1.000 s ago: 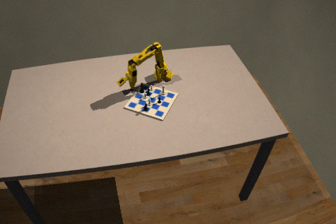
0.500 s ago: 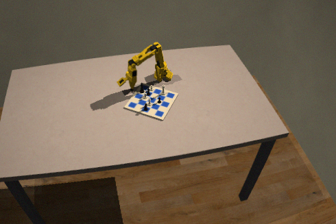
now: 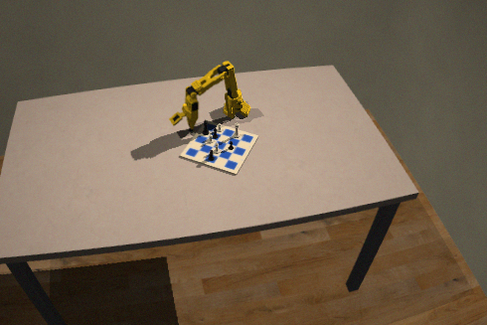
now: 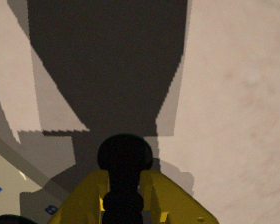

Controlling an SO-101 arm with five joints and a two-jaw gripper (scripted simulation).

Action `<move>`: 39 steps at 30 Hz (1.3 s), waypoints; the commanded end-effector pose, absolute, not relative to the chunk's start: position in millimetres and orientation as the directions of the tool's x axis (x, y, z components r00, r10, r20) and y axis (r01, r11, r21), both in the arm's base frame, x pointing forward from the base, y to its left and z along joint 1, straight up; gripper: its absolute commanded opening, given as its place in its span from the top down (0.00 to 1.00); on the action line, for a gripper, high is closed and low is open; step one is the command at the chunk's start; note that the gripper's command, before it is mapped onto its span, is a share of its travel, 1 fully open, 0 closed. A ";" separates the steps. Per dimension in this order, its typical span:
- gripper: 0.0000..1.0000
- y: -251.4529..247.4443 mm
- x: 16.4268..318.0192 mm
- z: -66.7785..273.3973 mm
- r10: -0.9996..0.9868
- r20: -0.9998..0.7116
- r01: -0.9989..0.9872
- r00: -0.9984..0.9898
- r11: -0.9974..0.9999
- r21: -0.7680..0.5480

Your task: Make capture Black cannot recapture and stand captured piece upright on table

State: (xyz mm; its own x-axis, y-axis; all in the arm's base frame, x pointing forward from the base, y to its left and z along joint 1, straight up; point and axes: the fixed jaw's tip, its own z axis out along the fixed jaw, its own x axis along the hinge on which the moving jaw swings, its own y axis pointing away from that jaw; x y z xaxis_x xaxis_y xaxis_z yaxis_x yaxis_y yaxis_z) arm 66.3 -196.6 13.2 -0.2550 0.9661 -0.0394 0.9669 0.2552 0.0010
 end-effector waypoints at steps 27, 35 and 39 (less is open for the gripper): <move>0.91 -193.5 68.1 12.3 0.965 -0.024 0.966 -0.259 0.260 0.001; 0.91 -192.8 70.8 12.3 0.965 -0.024 0.966 -0.259 0.260 0.001; 0.91 -192.7 71.0 12.3 0.965 -0.024 0.966 -0.259 0.260 0.001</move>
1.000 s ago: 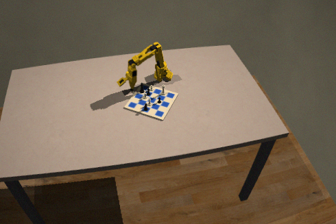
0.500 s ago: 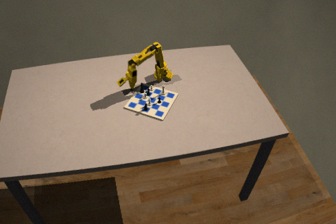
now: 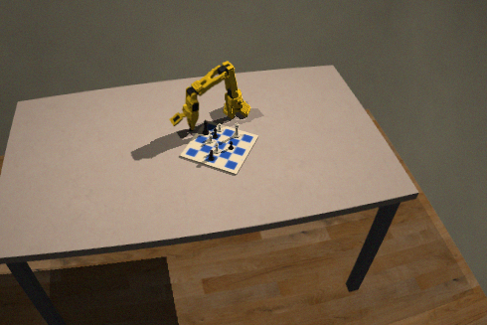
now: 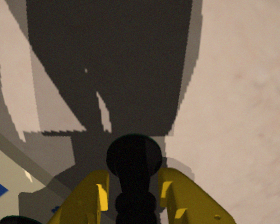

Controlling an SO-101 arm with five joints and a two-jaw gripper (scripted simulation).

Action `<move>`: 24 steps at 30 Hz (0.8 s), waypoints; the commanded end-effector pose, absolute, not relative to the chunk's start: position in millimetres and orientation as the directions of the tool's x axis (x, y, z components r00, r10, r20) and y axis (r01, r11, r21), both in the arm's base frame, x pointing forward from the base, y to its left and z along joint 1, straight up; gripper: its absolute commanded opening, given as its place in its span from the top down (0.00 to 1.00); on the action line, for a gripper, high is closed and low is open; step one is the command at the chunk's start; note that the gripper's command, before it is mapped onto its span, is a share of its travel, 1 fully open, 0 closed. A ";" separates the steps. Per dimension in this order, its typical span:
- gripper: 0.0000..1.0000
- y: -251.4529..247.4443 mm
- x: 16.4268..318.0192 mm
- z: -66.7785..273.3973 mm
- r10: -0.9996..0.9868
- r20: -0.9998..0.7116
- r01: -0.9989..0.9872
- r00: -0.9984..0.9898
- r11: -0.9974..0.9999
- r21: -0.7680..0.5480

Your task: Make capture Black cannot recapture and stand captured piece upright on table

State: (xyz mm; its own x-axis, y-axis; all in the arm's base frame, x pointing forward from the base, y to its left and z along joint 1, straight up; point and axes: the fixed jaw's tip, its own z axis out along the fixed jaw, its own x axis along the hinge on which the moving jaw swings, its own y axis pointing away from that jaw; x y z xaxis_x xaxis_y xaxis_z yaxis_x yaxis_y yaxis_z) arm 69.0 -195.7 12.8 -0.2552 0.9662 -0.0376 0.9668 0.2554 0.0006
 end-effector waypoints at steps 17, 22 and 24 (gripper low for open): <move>0.91 -193.4 70.6 14.6 0.965 -0.025 0.966 -0.259 0.260 0.001; 0.91 -195.6 70.8 16.2 0.965 -0.025 0.966 -0.259 0.260 0.001; 0.91 -196.4 70.9 16.8 0.965 -0.025 0.966 -0.259 0.260 0.001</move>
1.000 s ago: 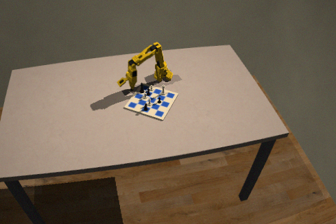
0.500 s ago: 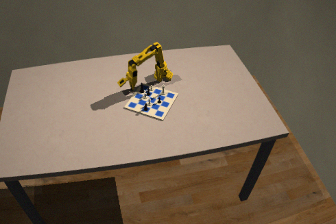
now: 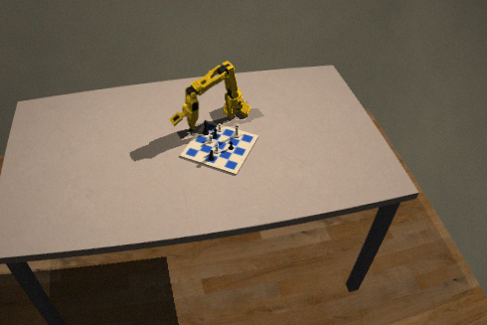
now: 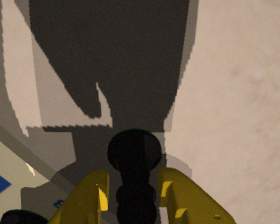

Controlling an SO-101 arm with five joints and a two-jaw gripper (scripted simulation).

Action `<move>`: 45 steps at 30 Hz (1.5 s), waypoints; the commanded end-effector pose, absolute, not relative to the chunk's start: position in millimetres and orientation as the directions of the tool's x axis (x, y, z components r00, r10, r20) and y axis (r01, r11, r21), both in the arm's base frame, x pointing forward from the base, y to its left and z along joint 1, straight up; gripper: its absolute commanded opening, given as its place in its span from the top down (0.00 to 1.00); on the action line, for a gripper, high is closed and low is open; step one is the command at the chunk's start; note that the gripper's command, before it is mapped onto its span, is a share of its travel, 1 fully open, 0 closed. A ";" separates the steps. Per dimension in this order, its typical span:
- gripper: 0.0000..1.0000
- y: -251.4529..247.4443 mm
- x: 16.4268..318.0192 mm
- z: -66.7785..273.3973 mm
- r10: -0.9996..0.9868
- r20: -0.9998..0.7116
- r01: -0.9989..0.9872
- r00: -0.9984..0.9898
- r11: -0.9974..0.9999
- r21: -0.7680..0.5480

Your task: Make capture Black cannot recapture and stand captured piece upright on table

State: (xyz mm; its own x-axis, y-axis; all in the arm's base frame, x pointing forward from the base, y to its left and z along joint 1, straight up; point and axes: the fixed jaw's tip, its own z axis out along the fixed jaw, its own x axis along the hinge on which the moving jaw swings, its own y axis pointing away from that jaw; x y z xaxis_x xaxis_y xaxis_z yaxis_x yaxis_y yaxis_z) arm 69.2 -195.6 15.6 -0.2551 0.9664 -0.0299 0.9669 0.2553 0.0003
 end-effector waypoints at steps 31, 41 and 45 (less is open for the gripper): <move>0.91 -195.9 70.7 49.2 0.965 -0.025 0.966 -0.259 0.260 0.001; 0.91 -195.4 70.6 74.7 0.965 -0.025 0.966 -0.259 0.260 0.001; 0.91 -195.2 70.5 81.5 0.965 -0.025 0.966 -0.259 0.260 0.001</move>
